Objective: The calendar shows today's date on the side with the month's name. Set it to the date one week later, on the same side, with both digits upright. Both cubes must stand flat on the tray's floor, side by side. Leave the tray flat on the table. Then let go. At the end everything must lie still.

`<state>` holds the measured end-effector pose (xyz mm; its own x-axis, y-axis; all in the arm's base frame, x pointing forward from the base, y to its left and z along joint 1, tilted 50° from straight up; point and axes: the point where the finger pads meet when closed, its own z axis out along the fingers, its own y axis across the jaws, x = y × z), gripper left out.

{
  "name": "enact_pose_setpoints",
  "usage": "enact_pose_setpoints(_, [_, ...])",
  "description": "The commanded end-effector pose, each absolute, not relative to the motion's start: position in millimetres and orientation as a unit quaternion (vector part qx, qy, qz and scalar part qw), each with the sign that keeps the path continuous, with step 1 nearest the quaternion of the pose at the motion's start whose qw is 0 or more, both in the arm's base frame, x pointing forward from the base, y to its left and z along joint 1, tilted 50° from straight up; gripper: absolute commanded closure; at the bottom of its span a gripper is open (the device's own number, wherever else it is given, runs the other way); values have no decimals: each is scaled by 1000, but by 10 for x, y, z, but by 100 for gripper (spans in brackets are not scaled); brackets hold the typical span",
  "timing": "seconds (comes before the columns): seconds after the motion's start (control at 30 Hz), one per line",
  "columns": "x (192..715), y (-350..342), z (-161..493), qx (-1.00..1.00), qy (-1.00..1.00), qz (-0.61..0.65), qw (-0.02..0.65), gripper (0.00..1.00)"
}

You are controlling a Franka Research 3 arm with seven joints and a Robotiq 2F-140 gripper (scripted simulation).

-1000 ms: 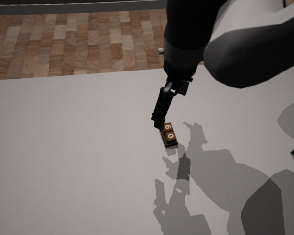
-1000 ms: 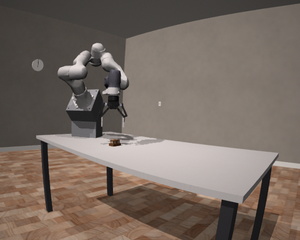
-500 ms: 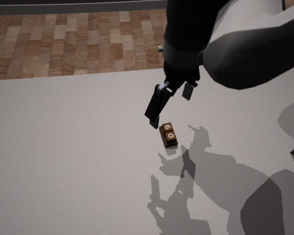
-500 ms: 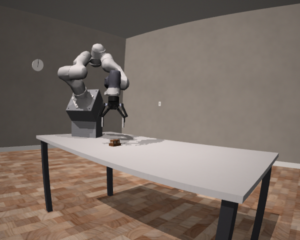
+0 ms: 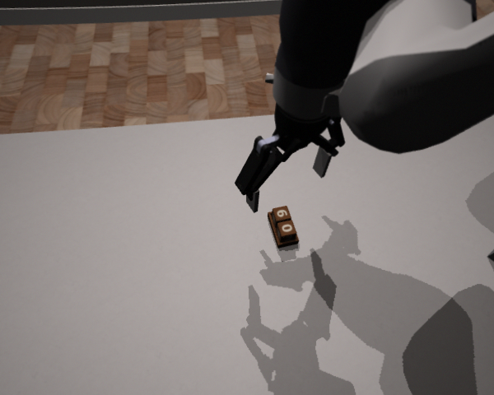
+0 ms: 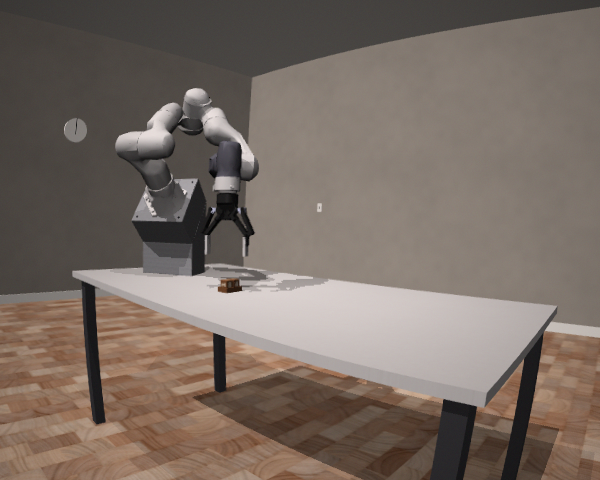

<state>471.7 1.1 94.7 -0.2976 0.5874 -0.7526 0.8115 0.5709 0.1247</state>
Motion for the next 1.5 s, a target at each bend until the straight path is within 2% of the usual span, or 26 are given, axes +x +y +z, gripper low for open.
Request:
enact_pose_setpoints(0.0, [4724, 9, 921, 509, 749, -112, 408, 0])
enact_pose_setpoints(0.4, [4737, 9, 904, 553, 718, -85, 414, 0])
enact_pose_setpoints(0.43, [4737, 9, 904, 553, 718, -85, 414, 71])
enact_pose_setpoints(1.47, [4737, 9, 904, 553, 718, -85, 414, 71])
